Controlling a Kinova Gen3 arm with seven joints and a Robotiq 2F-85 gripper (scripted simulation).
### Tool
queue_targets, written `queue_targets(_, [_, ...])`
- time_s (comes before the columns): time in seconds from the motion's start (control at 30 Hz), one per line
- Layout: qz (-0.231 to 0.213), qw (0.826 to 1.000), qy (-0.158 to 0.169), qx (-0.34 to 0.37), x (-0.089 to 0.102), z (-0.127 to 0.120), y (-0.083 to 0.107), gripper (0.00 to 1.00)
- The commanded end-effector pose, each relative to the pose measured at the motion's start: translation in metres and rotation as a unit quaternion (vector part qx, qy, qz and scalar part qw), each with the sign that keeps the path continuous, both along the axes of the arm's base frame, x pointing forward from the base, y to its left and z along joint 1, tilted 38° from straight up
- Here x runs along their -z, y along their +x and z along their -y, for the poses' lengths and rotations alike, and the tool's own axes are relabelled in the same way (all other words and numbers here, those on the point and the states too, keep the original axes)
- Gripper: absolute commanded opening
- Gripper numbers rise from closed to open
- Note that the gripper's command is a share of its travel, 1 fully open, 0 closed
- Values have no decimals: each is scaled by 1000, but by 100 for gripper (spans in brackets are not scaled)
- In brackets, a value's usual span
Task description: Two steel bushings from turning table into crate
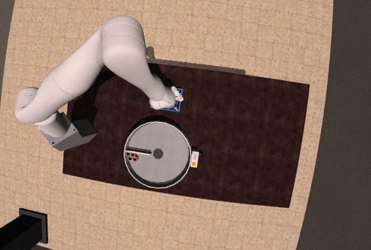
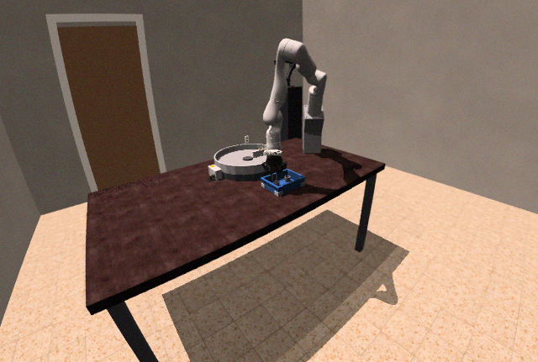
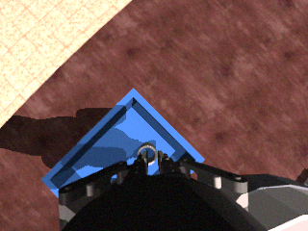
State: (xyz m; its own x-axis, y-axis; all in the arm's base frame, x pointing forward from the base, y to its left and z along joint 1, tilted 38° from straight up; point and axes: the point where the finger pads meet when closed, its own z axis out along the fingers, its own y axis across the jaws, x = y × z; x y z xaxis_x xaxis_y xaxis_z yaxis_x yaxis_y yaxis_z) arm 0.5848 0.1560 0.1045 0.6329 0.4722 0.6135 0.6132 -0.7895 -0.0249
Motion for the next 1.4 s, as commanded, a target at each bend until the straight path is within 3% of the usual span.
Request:
queue_targets(0.0, [1,1000,3,5,-32,14,-15,16])
queue_targets(0.03, [1,1000,3,5,-41,19,-20,16])
queue_targets(0.43, [1,1000,3,5,-41,19,-20,16])
queue_targets(0.6, [-1,1000,0,10,-84,43,-46,16])
queue_targets(1.37, [0,1000,-2,12,-82,46,-43,16])
